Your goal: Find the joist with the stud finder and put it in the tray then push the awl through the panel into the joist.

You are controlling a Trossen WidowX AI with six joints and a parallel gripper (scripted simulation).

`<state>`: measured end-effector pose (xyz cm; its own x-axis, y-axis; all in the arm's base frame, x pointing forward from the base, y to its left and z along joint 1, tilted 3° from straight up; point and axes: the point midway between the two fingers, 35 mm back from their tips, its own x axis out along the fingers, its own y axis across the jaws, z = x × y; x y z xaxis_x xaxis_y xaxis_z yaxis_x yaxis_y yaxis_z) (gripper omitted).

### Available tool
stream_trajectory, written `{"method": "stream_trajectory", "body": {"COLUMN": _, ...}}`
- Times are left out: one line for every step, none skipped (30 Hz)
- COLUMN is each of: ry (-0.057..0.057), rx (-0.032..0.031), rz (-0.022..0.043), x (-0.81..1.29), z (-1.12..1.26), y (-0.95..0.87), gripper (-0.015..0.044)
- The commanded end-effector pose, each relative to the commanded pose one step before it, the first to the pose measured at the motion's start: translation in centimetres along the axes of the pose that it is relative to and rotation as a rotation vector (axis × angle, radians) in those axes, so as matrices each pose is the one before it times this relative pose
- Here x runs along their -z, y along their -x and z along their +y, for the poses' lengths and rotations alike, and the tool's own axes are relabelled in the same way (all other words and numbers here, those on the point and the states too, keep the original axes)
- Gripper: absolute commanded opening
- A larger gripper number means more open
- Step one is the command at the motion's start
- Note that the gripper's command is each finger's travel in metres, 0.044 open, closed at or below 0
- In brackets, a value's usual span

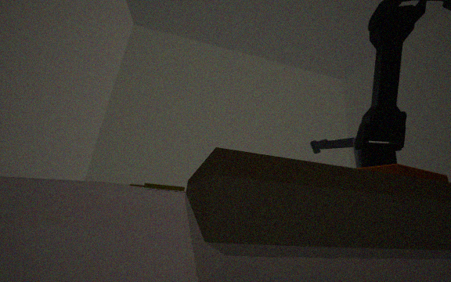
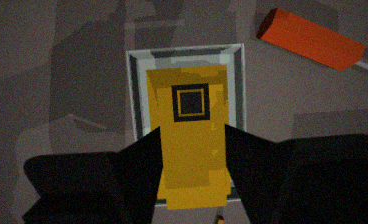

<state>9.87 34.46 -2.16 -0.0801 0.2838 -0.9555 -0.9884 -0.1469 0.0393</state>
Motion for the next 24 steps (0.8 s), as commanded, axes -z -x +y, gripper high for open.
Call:
{"method": "stream_trajectory", "body": {"ry": -0.0045, "rx": 0.0026, "rz": -0.00451, "x": 0.056, "z": -0.036, "y": -0.467, "gripper": 0.0}}
{"method": "stream_trajectory", "body": {"ry": 0.0, "rx": -0.00001, "rz": 0.00001, "x": 0.048, "z": 0.002, "y": -0.158, "gripper": 0.0}}
{"method": "stream_trajectory", "body": {"ry": 0.0, "rx": -0.00001, "rz": 0.00001, "x": 0.049, "z": 0.002, "y": -0.158, "gripper": 0.0}}
{"method": "stream_trajectory", "body": {"ry": 0.0, "rx": -0.00001, "rz": 0.00001, "x": 0.05, "z": 0.003, "y": -0.158, "gripper": 0.0}}
{"method": "stream_trajectory", "body": {"ry": 0.0, "rx": -0.00001, "rz": 0.00001, "x": 0.05, "z": 0.003, "y": -0.157, "gripper": 0.0}}
{"method": "stream_trajectory", "body": {"ry": 0.0, "rx": -0.00002, "rz": 0.00001, "x": 0.051, "z": 0.004, "y": -0.157, "gripper": 0.0}}
{"method": "stream_trajectory", "body": {"ry": 0.0, "rx": -0.00001, "rz": 0.00001, "x": 0.042, "z": 0.003, "y": -0.128, "gripper": 0.0}}
{"method": "stream_trajectory", "body": {"ry": 0.0, "rx": -0.00001, "rz": 0.00001, "x": 0.026, "z": 0.002, "y": -0.077, "gripper": 0.0}}
{"method": "stream_trajectory", "body": {"ry": 0.0, "rx": 0.0, "rz": 0.0, "x": 0.009, "z": 0.001, "y": -0.026, "gripper": 0.0}}
{"method": "stream_trajectory", "body": {"ry": 0.0, "rx": 0.0, "rz": 0.0, "x": 0.0, "z": 0.0, "y": 0.0, "gripper": 0.0}}
{"method": "stream_trajectory", "body": {"ry": 0.0, "rx": 0.0, "rz": 0.0, "x": 0.0, "z": 0.0, "y": 0.0, "gripper": 0.0}}
{"method": "stream_trajectory", "body": {"ry": 0.0047, "rx": -0.00268, "rz": 0.00369, "x": 0.031, "z": 0.043, "y": 0.159, "gripper": 0.0026}}
{"method": "stream_trajectory", "body": {"ry": 0.0, "rx": 0.0, "rz": 0.0, "x": 0.0, "z": 0.0, "y": 0.0, "gripper": 0.0052}}
{"method": "stream_trajectory", "body": {"ry": 0.0, "rx": 0.0, "rz": 0.0, "x": 0.0, "z": 0.0, "y": 0.0, "gripper": 0.0079}}
{"method": "stream_trajectory", "body": {"ry": 0.0, "rx": 0.0, "rz": 0.0, "x": 0.0, "z": 0.0, "y": 0.0, "gripper": 0.0105}}
{"method": "stream_trajectory", "body": {"ry": 0.0, "rx": 0.0, "rz": 0.0, "x": 0.0, "z": 0.0, "y": 0.0, "gripper": 0.0131}}
{"method": "stream_trajectory", "body": {"ry": 0.0, "rx": 0.0, "rz": 0.0, "x": 0.0, "z": 0.0, "y": 0.0, "gripper": 0.0157}}
{"method": "stream_trajectory", "body": {"ry": 0.0, "rx": 0.0, "rz": 0.0, "x": 0.0, "z": 0.0, "y": 0.0, "gripper": 0.0184}}
{"method": "stream_trajectory", "body": {"ry": 0.0, "rx": 0.0, "rz": 0.0, "x": 0.0, "z": 0.0, "y": 0.0, "gripper": 0.021}}
{"method": "stream_trajectory", "body": {"ry": 0.0, "rx": 0.0, "rz": 0.0, "x": 0.0, "z": 0.0, "y": 0.0, "gripper": 0.0236}}
{"method": "stream_trajectory", "body": {"ry": 0.0, "rx": 0.0, "rz": 0.0, "x": 0.0, "z": 0.0, "y": 0.0, "gripper": 0.0263}}
{"method": "stream_trajectory", "body": {"ry": 0.0, "rx": 0.0, "rz": 0.0, "x": 0.0, "z": 0.0, "y": 0.0, "gripper": 0.0289}}
{"method": "stream_trajectory", "body": {"ry": 0.0, "rx": 0.0, "rz": 0.0, "x": 0.0, "z": 0.0, "y": 0.0, "gripper": 0.0315}}
{"method": "stream_trajectory", "body": {"ry": 0.0, "rx": 0.00006, "rz": -0.00011, "x": -0.131, "z": -0.028, "y": 0.28, "gripper": 0.0341}}
